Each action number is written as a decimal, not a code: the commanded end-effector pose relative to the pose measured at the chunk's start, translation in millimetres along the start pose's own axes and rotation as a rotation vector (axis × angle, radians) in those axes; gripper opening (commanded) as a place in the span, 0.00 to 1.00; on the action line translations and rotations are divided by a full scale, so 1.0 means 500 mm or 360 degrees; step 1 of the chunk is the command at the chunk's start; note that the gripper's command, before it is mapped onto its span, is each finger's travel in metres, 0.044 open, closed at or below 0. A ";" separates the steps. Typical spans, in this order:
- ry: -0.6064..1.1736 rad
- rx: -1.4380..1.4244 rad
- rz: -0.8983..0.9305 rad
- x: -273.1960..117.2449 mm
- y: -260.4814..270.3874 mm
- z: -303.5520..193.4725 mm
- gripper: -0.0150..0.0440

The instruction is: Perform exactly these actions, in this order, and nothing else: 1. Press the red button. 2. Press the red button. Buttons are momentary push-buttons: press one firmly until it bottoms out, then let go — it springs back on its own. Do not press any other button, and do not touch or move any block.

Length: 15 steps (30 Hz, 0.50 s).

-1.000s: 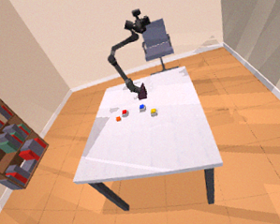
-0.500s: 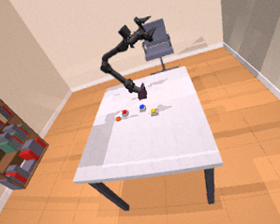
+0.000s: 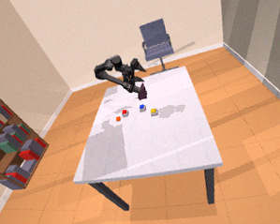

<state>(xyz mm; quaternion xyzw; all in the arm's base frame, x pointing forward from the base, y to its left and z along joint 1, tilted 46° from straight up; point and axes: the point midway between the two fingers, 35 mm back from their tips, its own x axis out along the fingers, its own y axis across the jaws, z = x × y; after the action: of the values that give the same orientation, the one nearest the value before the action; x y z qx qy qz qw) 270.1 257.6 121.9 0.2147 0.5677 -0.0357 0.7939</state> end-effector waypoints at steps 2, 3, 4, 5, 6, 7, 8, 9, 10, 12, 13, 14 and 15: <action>-0.0111 -0.0169 -0.0486 -0.044 -0.181 0.081 0.93; -0.0113 -0.0213 -0.0604 -0.059 -0.223 0.094 0.93; -0.0107 -0.0259 -0.0723 -0.077 -0.266 0.106 0.93; -0.0091 -0.0307 -0.0843 -0.098 -0.308 0.115 0.93; -0.0064 -0.0357 -0.0964 -0.120 -0.349 0.122 0.93; -0.0027 -0.0410 -0.1084 -0.144 -0.390 0.126 0.93; 0.0020 -0.0464 -0.1201 -0.169 -0.429 0.128 0.93; 0.0078 -0.0520 -0.1315 -0.196 -0.466 0.129 0.93; 0.0146 -0.0577 -0.1426 -0.225 -0.502 0.127 0.93; 0.0239 -0.0647 -0.1550 -0.260 -0.541 0.122 0.93; 0.0248 -0.0653 -0.1560 -0.263 -0.545 0.122 0.93; 0.0248 -0.0653 -0.1560 -0.263 -0.545 0.122 0.93; 0.0248 -0.0653 -0.1560 -0.263 -0.545 0.122 0.93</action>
<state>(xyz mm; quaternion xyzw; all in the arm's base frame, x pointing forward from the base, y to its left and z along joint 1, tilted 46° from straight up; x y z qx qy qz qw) 203.4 -27.8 172.4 -0.2059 0.6441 -0.2746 0.6836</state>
